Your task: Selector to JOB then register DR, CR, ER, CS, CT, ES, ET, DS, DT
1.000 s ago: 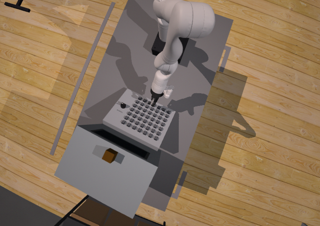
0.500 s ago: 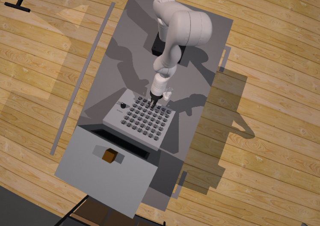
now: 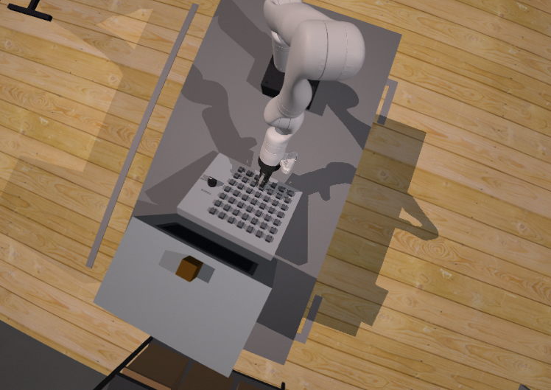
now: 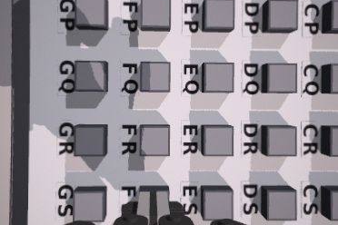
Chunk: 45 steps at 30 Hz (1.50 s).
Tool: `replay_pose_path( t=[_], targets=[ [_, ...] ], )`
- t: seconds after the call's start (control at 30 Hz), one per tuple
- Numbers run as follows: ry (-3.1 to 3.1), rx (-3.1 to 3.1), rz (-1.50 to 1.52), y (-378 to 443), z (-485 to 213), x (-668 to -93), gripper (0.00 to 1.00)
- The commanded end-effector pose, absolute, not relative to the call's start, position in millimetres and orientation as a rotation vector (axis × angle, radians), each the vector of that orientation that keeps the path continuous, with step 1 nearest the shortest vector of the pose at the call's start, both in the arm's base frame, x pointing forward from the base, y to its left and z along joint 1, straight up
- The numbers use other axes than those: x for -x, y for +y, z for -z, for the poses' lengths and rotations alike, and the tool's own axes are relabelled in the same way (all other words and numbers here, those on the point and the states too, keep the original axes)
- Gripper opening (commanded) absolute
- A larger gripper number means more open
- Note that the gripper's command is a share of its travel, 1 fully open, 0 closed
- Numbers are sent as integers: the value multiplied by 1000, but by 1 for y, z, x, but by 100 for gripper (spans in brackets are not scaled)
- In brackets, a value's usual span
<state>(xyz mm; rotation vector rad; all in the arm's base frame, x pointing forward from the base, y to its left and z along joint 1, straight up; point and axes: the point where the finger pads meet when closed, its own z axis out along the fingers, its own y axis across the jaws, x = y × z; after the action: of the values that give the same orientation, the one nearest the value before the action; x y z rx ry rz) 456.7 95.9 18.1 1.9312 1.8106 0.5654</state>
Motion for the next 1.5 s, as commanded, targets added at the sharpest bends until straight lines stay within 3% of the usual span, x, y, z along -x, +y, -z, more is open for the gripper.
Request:
replay_pose_path(
  t=[0.0, 1.47],
  targets=[
    [1810, -1931, -567, 96, -19, -457, 10],
    [1810, -1931, -567, 96, -11, -463, 10]
  ],
)
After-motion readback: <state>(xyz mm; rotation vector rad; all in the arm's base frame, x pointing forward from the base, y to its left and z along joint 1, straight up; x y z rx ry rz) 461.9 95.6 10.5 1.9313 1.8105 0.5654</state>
